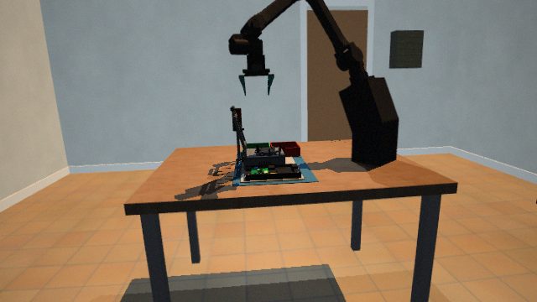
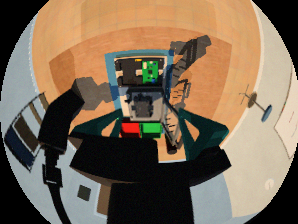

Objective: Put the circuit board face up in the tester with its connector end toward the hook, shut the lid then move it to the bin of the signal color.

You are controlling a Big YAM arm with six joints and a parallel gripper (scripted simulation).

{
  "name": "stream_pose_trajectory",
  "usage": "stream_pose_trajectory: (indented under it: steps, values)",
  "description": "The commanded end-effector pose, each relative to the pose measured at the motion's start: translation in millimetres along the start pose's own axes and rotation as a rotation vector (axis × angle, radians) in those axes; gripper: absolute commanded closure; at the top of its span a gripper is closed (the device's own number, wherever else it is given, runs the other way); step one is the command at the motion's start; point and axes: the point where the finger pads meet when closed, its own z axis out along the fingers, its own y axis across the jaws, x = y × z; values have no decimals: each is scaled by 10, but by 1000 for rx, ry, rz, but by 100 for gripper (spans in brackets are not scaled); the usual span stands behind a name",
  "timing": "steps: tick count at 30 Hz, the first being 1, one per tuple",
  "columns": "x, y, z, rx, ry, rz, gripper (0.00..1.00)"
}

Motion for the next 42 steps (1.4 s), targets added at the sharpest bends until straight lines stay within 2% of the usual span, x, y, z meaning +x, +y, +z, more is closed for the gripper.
stream_pose_trajectory:
  steps: [1,9,13,17,21,23,25,26,28,30,34,40,42]
  values:
    - [22,-187,-73,17,-14,16,8]
    - [11,-167,-17,16,-13,14,8]
    - [35,-49,138,-1,-4,4,8]
    - [29,-72,280,3,-6,6,8]
    - [38,-41,552,-2,-3,3,8]
    - [25,-93,684,7,-8,7,8]
    - [25,-93,684,7,-8,7,8]
    - [18,-125,751,13,-10,10,8]
    - [41,-35,971,-2,-3,3,8]
    - [14,-145,1101,16,-12,11,8]
    - [-4,-230,1431,31,-17,18,8]
    - [5,-207,1950,27,-14,16,8]
    - [5,-207,1950,27,-14,16,8]
